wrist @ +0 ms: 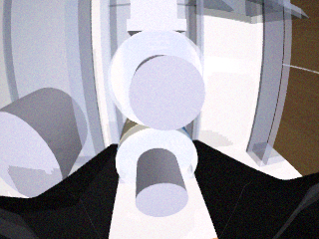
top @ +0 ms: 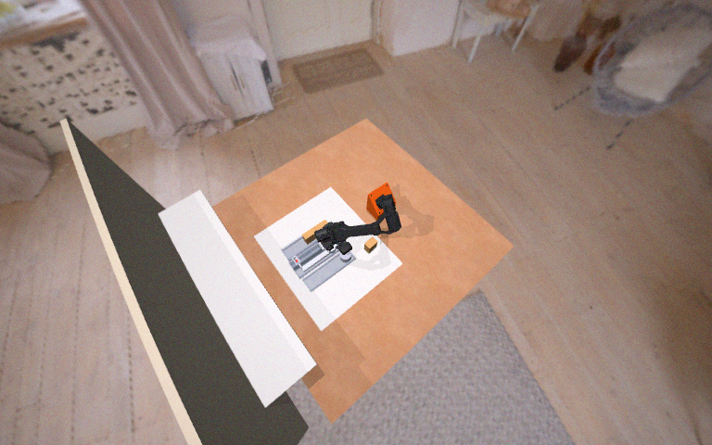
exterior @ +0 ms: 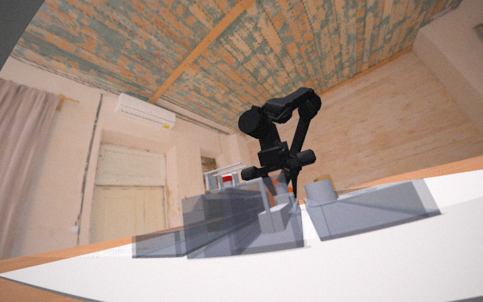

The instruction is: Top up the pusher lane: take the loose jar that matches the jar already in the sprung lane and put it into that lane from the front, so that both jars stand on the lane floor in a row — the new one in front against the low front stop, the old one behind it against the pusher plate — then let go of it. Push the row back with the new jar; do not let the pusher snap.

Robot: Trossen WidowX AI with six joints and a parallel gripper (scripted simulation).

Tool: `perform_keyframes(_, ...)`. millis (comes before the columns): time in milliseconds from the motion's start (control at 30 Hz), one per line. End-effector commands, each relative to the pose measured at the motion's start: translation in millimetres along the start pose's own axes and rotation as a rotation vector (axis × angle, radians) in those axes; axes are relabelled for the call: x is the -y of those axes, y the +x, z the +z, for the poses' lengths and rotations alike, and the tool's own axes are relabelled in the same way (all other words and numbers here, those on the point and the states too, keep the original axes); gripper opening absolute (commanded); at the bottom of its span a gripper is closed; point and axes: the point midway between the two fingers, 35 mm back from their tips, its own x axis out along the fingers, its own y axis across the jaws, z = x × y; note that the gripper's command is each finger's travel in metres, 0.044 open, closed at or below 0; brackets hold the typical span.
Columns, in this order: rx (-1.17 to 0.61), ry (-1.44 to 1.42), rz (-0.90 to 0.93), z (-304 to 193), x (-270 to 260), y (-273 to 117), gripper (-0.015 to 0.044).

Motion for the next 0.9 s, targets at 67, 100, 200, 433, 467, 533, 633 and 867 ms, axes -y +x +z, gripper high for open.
perform_keyframes(67,0.014,-0.008,0.004,3.2,-0.9,-0.1,0.0)
perform_keyframes(100,0.014,-0.008,0.004,3.0,-0.9,-0.1,0.0)
perform_keyframes(200,0.014,-0.008,0.004,2.5,-0.9,-0.1,0.0)
perform_keyframes(433,0.013,-0.007,0.004,1.3,-0.9,-0.1,0.0)
perform_keyframes(467,0.013,-0.007,0.004,1.2,-0.9,-0.1,0.0)
perform_keyframes(533,0.013,-0.007,0.004,0.8,-0.9,-0.1,0.0)
perform_keyframes(633,0.013,-0.007,0.004,0.3,-0.9,0.0,0.0)
perform_keyframes(867,0.013,-0.007,0.004,-0.9,-0.9,0.0,0.0)
